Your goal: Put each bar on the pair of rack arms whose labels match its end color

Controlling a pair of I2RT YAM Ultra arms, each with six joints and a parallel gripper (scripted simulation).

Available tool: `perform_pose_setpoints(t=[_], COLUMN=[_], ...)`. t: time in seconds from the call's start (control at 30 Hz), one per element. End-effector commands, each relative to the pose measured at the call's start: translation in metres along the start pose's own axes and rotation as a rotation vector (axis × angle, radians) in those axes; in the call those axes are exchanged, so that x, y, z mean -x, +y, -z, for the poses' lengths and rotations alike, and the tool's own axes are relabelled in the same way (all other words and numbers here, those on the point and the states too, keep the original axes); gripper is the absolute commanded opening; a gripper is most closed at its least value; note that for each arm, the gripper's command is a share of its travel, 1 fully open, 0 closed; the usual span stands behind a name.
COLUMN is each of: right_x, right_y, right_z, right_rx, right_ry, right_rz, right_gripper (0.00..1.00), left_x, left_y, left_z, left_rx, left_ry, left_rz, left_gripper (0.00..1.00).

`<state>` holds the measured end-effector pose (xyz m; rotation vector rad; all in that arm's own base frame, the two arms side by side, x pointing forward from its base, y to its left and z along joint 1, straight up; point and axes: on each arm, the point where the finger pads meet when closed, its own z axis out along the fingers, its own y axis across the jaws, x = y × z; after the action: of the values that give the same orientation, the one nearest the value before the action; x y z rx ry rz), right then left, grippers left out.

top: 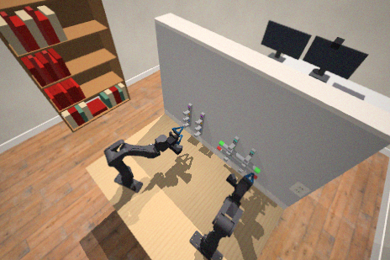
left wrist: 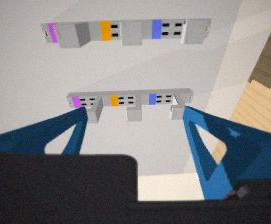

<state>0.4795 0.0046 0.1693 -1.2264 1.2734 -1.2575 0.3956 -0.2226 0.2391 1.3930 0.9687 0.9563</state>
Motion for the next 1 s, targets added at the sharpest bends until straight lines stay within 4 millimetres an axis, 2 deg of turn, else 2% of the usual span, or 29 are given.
perform_pose_setpoints(t=[0.0,0.97], right_x=[-0.0021,-0.002], right_y=[-0.0073,-0.0028], right_z=[0.0018,0.0015], right_rx=[-0.037,-0.038], right_ry=[0.001,0.001], right_rz=[-0.024,-0.024], right_gripper=[0.0,0.0], left_x=[-0.003,-0.003], left_y=[0.013,0.013], left_z=[0.0039,0.0039], left_rx=[0.036,0.036], left_ry=[-0.001,-0.001], left_rz=[0.022,0.022], left_gripper=[1.0,1.0])
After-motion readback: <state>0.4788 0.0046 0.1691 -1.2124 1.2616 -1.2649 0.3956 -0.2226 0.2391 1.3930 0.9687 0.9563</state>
